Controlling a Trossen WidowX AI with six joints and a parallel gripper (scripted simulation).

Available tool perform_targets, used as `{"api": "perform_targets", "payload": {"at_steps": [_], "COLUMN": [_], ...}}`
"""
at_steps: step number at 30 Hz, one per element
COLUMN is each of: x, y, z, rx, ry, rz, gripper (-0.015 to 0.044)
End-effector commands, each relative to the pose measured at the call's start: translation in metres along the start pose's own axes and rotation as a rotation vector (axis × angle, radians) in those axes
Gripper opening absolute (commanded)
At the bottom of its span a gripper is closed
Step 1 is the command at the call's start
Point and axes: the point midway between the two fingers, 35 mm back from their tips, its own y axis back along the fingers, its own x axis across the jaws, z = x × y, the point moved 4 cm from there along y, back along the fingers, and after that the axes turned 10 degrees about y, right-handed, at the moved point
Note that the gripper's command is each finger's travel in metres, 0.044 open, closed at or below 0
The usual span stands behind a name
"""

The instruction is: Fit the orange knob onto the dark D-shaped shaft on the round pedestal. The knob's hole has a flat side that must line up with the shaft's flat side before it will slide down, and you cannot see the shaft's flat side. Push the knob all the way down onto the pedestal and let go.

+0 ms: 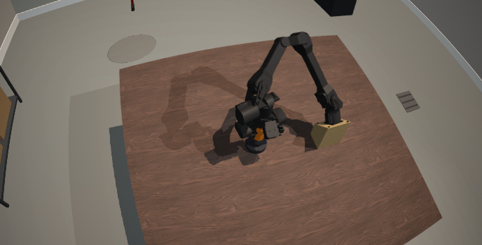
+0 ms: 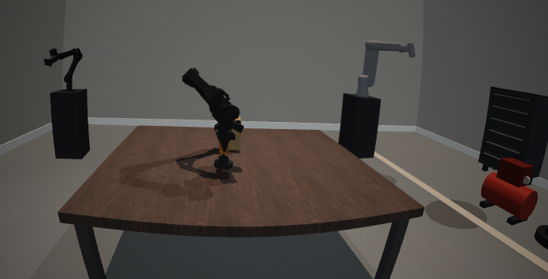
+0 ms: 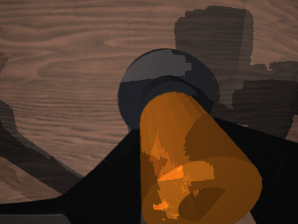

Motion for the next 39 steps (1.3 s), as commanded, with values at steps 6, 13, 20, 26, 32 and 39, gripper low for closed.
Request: {"api": "perform_targets", "payload": {"at_steps": [6,13,20,26,32,39], "x": [-0.0019,-0.0046,-0.0043,-0.0012,-0.0016,-0.0036], "y": [0.0046,0.0018,0.0004,0.0021,0.0043,0.0034], "z": [-0.002,-0.0015,-0.0009,-0.0001,-0.0011,-0.0021], "rx": [0.001,0.001,0.001,0.001,0.001,0.001], "ry": [0.192,0.203,0.203,0.203,0.203,0.203], "rz": [-0.008,-0.008,-0.008,-0.008,-0.008,-0.008], "gripper": [0.0,0.0,0.0,0.0,0.0,0.0]}}
